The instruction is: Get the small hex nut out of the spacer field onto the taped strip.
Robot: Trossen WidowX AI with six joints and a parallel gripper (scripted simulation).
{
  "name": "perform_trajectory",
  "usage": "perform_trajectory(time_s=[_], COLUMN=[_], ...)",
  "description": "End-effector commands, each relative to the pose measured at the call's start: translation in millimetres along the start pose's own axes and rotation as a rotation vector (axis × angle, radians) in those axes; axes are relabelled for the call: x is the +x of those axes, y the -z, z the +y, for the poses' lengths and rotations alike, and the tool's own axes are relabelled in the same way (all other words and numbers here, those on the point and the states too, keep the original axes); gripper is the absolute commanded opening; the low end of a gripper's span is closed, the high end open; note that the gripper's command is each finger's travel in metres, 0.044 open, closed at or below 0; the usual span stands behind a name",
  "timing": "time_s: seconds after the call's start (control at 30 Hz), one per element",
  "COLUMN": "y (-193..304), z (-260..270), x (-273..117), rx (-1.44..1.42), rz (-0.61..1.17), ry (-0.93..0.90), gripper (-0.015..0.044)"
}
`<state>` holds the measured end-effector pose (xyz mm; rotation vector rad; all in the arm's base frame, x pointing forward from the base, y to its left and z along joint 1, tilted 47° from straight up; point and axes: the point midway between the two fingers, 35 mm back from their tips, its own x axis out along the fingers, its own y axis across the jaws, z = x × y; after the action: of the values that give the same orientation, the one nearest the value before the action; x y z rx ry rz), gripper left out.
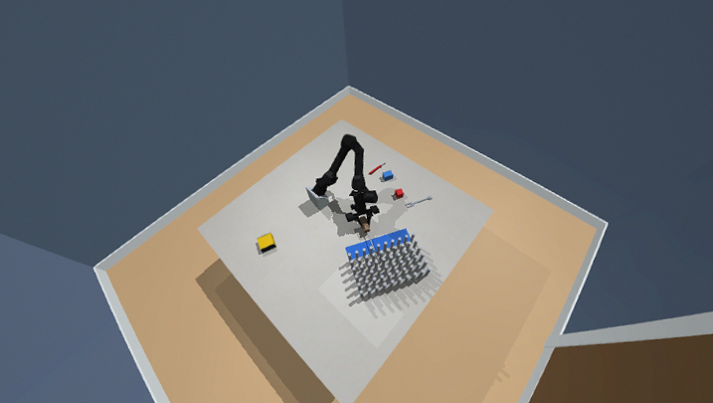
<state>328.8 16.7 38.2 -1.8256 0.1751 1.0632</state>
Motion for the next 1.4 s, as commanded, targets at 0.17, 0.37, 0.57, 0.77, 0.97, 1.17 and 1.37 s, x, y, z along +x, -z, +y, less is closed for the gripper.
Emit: perform_trajectory(time_s=[0.17,0.37,0.57,0.77,0.97,1.17,1.37], y=[7,10,13,16,18,21,24], z=[-2,-2,-2,-2,-2,-2,-2], x=[2,4,6,8,10,12,14], rx=[-0.005,-0.005,-0.006,-0.006,-0.006,-0.006,-0.006], rz=[0.007,0.007,0.007,0.007,0.007,0.008,0.008], ry=[0.006,0.006,0.006,0.006,0.006,0.006,0.006], gripper=[0.0,0.0,0.0,0.0,0.0,0.0,0.0])
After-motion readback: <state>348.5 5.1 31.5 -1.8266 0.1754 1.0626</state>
